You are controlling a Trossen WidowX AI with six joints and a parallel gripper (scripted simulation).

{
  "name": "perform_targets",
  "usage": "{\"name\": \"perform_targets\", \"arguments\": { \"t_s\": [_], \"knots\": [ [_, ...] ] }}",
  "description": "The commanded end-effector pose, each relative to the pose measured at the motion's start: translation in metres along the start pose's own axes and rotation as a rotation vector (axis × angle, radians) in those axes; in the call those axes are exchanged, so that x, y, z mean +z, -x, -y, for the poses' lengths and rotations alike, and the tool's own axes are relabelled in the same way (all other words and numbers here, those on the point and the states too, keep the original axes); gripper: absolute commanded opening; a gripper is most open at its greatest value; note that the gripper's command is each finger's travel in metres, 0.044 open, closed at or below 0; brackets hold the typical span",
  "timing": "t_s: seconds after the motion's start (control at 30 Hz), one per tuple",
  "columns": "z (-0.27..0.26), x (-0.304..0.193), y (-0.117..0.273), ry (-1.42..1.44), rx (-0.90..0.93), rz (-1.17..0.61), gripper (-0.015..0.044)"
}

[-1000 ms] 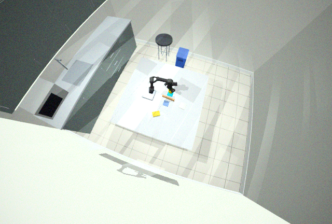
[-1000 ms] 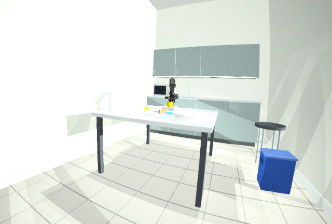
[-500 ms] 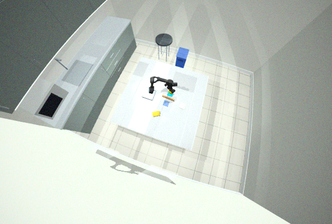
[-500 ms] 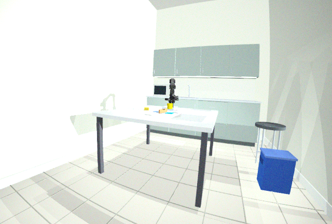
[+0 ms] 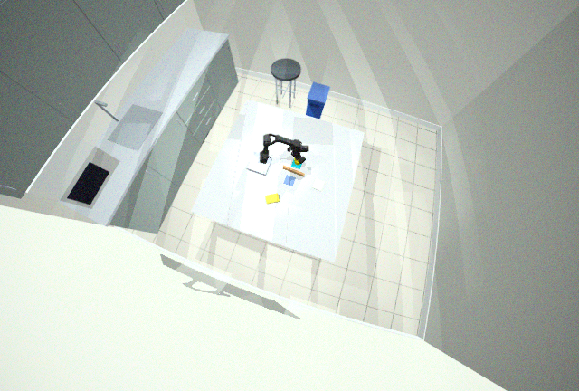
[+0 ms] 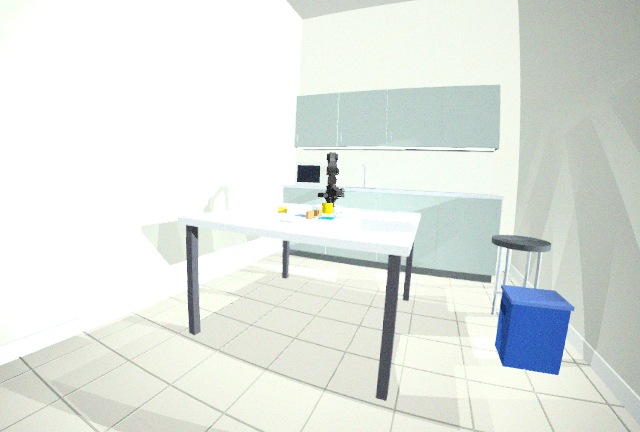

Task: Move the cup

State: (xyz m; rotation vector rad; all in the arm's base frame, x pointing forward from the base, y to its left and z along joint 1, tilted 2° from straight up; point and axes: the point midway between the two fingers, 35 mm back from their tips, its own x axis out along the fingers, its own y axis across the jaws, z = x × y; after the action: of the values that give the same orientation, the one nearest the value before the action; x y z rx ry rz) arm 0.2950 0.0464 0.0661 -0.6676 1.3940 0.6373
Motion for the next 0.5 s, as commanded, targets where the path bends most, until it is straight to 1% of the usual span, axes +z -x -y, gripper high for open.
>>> {"name": "perform_targets", "arguments": {
  "t_s": [0.0, 0.47],
  "knots": [
    [-0.002, -0.004, -0.010, -0.005, 0.009, -0.019, 0.0000],
    [-0.004, -0.005, -0.026, -0.005, 0.009, -0.020, 0.0000]
  ]
}}
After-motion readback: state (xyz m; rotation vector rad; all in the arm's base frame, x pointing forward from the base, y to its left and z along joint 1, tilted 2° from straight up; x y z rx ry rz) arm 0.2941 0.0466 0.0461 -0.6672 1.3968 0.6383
